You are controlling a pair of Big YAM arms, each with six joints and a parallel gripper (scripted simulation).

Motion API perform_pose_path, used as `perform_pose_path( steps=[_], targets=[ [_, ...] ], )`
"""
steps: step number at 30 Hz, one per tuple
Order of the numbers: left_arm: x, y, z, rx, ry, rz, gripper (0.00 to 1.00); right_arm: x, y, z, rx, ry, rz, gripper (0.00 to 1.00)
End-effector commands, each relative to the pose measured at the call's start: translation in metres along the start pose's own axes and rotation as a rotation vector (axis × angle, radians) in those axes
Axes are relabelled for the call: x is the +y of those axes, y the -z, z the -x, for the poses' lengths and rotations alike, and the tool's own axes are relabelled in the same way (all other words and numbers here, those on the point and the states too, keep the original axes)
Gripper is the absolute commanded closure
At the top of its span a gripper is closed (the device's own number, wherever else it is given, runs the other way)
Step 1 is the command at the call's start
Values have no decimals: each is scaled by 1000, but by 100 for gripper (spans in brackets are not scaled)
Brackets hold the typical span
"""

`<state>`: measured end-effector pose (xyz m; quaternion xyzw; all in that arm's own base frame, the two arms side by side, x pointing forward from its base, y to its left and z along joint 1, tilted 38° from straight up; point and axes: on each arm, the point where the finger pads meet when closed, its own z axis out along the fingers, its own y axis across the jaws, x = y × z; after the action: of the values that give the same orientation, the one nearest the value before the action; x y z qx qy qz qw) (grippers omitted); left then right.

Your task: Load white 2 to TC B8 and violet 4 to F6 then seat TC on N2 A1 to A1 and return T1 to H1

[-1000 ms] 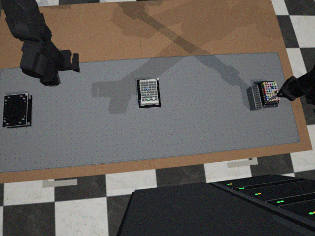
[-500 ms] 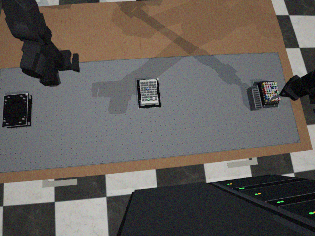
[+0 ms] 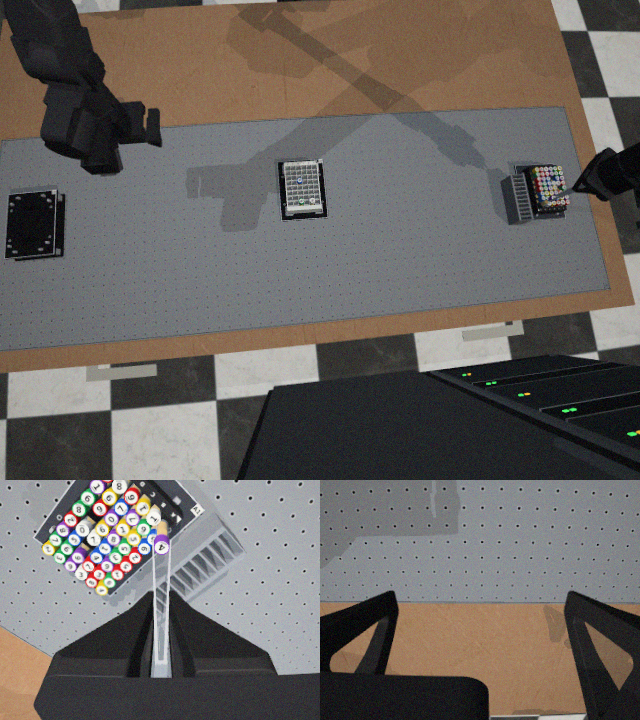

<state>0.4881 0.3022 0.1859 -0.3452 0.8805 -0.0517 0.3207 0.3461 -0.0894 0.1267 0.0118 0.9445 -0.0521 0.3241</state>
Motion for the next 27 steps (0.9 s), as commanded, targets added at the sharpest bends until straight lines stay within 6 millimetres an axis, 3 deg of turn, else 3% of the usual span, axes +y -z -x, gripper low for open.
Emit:
perform_pose_path(
  steps=[1, 15, 27],
  targets=[
    [6, 25, 9, -29, 2, 3, 91, -2, 4, 9, -17, -2, -6, 0],
    [6, 41, 8, -24, 4, 2, 91, -2, 4, 9, -17, -2, -6, 0],
    [9, 31, 5, 0, 17, 1, 91, -2, 4, 9, -17, -2, -6, 0]
  ],
)
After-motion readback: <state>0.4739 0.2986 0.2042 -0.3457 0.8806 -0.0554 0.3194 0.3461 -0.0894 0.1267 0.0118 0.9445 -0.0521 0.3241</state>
